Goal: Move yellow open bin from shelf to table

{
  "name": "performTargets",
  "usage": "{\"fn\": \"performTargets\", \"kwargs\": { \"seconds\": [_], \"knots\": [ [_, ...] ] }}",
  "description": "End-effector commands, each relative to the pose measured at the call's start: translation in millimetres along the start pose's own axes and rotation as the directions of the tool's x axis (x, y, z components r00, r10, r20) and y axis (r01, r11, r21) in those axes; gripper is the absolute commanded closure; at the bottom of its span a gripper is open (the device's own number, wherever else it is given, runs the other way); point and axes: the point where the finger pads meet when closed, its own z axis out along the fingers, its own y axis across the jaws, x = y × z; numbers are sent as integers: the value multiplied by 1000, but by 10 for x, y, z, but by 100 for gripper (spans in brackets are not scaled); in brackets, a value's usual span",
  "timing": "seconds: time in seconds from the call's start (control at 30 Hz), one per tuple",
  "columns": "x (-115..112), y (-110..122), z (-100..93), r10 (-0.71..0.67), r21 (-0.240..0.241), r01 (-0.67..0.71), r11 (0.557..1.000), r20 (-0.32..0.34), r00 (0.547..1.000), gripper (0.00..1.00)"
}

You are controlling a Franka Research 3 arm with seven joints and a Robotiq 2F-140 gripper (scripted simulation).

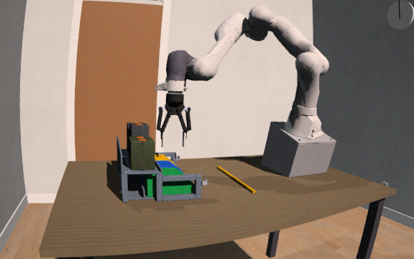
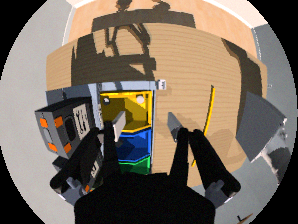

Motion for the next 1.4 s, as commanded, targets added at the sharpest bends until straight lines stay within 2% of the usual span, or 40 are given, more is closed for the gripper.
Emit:
{"fn": "performTargets", "kwargs": {
  "seconds": [0.0,1.37],
  "knots": [
    [-16,24,-8,-8,2,8,1000,-2,1000,43],
    [-44,70,-25,-8,2,8,1000,-2,1000,43]
  ]
}}
